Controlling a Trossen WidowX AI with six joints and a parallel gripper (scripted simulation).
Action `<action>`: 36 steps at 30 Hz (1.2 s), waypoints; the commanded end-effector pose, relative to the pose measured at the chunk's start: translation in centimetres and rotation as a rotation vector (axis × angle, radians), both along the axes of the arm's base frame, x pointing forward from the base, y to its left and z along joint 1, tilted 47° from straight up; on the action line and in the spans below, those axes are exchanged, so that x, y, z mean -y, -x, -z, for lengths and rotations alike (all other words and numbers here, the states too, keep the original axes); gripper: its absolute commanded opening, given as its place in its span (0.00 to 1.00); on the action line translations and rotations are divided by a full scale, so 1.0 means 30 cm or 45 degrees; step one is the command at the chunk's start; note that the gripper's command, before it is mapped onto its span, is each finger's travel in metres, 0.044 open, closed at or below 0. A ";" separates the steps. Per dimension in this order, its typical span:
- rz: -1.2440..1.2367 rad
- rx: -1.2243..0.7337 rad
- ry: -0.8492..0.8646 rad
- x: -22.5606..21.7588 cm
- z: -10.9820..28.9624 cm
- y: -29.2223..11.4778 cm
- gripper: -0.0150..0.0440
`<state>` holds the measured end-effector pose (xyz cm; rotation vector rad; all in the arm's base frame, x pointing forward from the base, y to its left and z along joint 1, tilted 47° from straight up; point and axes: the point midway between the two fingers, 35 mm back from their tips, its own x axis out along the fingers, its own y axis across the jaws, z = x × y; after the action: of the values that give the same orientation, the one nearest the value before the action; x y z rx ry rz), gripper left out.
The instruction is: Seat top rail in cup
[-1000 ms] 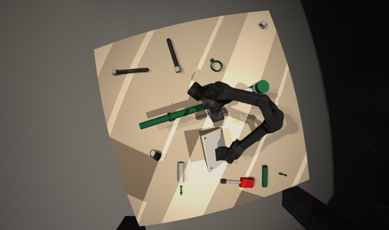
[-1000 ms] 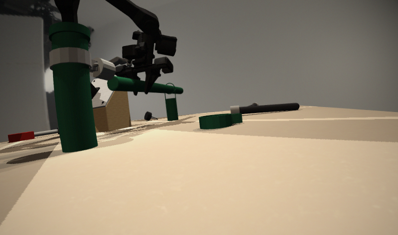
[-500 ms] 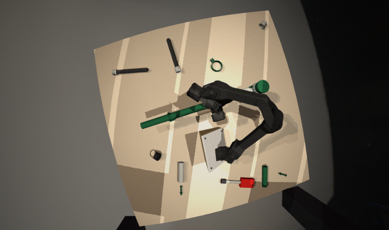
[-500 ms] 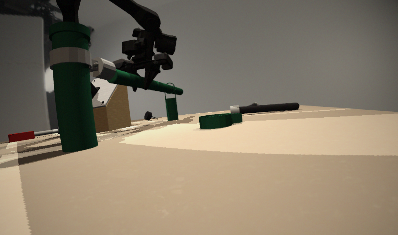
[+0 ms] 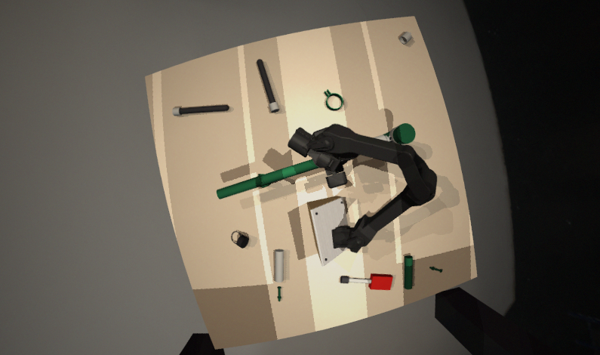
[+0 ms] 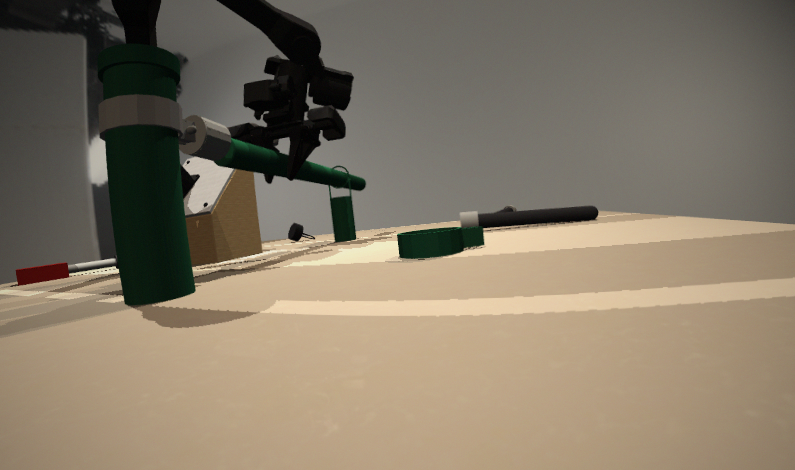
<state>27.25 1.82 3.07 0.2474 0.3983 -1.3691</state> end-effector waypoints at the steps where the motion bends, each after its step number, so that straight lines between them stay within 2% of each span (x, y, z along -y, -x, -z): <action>1: -0.009 0.005 0.002 -0.010 -0.011 -0.010 0.25; 36: 0.000 -0.015 0.003 0.040 -0.069 -0.027 0.25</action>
<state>27.93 0.79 4.35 0.2377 0.4211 -1.3846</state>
